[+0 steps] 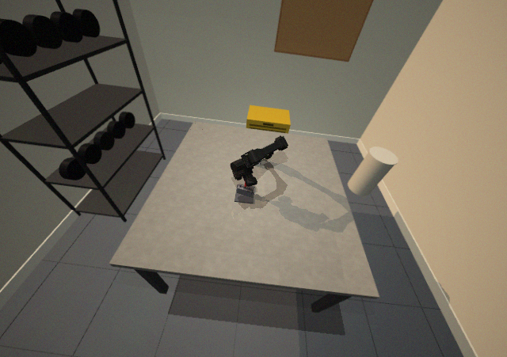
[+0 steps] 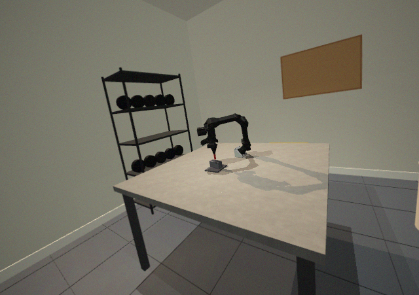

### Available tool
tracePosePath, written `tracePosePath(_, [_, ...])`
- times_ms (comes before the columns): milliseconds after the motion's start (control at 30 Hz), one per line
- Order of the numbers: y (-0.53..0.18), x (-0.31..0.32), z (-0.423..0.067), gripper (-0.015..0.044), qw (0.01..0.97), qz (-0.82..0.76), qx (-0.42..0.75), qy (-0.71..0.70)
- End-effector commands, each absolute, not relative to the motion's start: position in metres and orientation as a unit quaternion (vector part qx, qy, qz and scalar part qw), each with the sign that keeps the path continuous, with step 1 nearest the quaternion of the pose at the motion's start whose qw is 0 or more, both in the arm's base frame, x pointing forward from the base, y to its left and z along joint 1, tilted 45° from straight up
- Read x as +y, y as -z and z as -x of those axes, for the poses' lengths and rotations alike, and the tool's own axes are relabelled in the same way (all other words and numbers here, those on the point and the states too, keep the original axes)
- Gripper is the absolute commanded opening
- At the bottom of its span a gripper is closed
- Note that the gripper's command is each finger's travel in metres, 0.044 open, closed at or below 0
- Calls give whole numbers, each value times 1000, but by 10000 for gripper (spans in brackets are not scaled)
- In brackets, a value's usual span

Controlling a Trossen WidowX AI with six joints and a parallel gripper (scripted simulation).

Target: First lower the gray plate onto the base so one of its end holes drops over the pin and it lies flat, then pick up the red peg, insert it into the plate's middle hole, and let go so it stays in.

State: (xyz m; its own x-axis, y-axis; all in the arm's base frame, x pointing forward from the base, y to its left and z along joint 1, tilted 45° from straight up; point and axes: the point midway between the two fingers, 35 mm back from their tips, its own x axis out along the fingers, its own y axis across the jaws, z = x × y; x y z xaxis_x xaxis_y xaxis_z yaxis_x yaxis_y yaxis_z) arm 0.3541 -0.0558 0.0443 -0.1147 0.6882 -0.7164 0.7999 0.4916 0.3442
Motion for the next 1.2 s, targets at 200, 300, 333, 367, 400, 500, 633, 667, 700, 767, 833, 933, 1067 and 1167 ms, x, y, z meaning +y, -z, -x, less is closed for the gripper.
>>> tracePosePath(200, [-43,-58,-352,0,439,-500,744,64])
tracePosePath(300, [-42,-58,-353,0,439,-500,744,64])
tracePosePath(333, [-42,-58,-353,0,439,-500,744,64])
tracePosePath(367, [-42,-58,-353,0,439,-500,744,64])
tracePosePath(400, [-42,-58,-353,0,439,-500,744,64])
tracePosePath(500, [-40,-56,-353,0,439,-500,744,64])
tracePosePath(633, [-35,-51,-352,0,439,-499,744,64])
tracePosePath(667, [-34,-50,-352,0,439,-499,744,64])
tracePosePath(700, [-33,-49,-351,0,440,-499,744,64])
tracePosePath(767, [-31,-47,-351,0,440,-499,744,64])
tracePosePath(833, [-30,-46,-351,0,440,-498,744,64])
tracePosePath(933, [-30,-46,-351,0,440,-498,744,64])
tracePosePath(1067, [-31,-47,-351,0,442,-497,744,62])
tracePosePath(1167, [-31,-47,-352,0,442,-496,744,62])
